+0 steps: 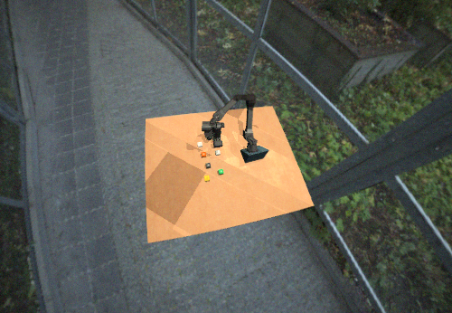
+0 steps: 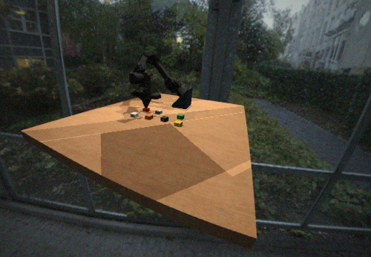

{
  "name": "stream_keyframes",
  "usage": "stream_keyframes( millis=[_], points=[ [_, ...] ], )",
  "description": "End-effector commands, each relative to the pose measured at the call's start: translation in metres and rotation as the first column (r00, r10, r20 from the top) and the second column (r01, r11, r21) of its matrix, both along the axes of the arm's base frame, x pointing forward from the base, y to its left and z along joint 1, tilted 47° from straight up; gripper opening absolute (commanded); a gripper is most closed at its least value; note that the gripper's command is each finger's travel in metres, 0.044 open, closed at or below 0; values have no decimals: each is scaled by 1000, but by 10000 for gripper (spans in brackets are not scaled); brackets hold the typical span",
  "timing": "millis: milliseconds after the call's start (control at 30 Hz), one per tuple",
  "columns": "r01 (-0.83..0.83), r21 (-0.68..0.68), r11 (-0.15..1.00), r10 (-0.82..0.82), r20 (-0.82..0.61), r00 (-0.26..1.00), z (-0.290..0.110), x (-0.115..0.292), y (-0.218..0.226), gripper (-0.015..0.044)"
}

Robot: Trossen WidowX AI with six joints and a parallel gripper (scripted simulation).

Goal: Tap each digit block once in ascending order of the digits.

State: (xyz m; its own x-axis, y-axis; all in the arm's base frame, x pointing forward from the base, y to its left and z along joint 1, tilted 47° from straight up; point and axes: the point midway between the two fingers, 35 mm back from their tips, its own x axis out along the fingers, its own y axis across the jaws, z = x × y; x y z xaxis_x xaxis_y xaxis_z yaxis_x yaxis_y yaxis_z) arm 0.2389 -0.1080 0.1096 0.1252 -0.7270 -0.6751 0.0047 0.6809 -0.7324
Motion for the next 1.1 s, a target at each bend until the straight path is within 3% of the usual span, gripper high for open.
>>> stream_keyframes(
  millis=[0, 200, 300, 500, 700, 1067],
  points=[
    [0, 3, 1000, 0, -3, 1000, 11, -2, 13, 20],
    [0, 4, 1000, 0, -5, 1000, 17, -4, 20, 20],
    [-10, 26, 1000, 10, -3, 1000, 11, 9, 36, 99],
    [-29, 90, 995, 30, -9, 999, -24, 48, 114, 256],
    [-26, 109, 994, 29, -24, 999, -70, 57, 195, 400],
    [-4, 44, 999, 4, -13, 1000, -167, 6, 313, 400]
  ],
)
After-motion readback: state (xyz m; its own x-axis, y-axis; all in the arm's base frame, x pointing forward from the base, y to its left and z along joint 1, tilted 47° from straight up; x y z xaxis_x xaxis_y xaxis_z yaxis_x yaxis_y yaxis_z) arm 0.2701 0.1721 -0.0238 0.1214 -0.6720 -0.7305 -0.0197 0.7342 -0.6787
